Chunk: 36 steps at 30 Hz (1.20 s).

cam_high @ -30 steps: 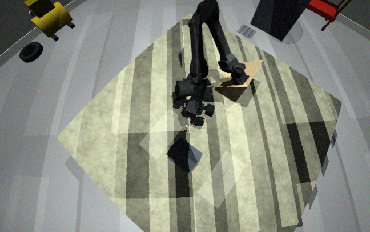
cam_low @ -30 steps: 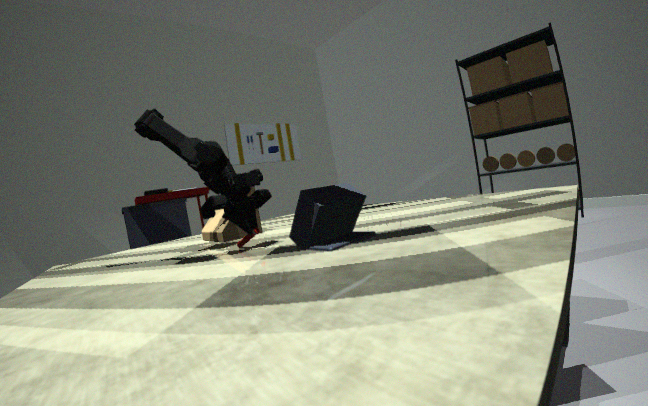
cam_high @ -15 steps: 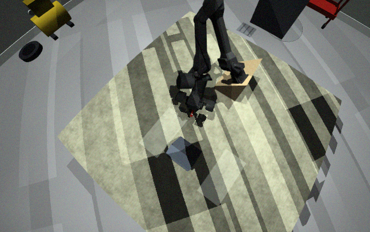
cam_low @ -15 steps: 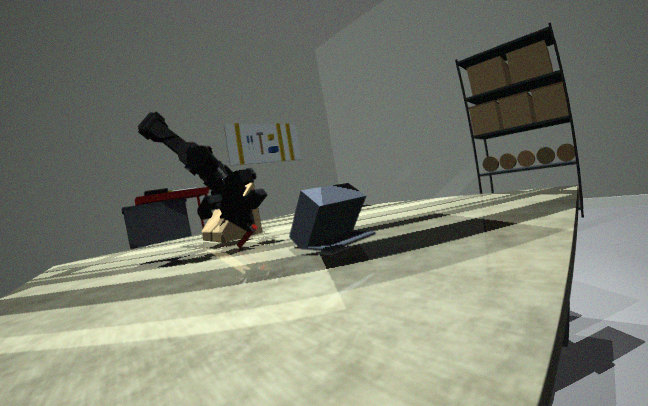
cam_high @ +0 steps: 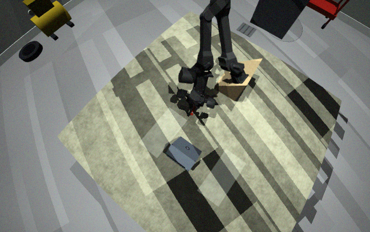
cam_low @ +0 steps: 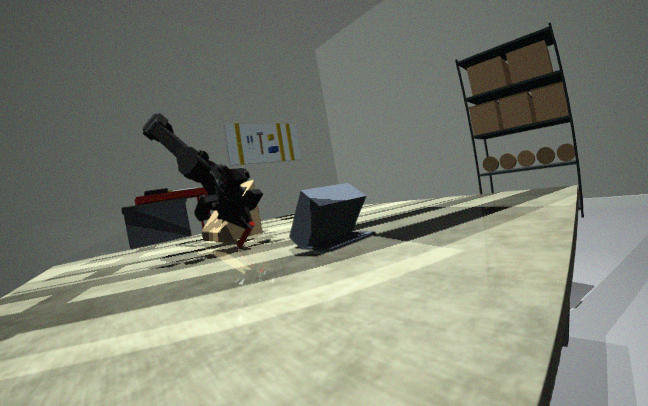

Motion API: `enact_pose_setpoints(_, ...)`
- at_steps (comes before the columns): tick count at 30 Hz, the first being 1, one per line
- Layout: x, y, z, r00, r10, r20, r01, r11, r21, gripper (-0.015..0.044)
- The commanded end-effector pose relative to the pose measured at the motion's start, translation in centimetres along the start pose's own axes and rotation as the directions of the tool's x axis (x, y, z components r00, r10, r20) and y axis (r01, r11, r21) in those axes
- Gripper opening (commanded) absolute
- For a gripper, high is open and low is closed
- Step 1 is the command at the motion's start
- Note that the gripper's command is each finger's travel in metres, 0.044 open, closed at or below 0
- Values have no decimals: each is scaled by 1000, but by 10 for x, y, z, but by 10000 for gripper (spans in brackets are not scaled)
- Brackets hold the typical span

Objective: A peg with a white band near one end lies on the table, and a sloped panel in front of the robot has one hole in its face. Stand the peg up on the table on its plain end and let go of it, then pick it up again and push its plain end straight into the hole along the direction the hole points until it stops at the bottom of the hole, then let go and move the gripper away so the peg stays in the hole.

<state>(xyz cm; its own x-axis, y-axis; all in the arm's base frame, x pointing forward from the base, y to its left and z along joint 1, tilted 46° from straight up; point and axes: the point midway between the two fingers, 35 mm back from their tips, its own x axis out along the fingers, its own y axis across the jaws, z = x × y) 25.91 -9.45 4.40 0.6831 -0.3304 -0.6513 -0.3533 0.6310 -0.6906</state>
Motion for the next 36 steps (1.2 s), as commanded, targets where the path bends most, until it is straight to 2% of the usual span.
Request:
enact_pose_setpoints(1,-4,-1,0,999,-7,40,7,1000,-4,49)
enact_pose_setpoints(36,-22,-1,-16,942,-4,336,6,1000,-5,49)
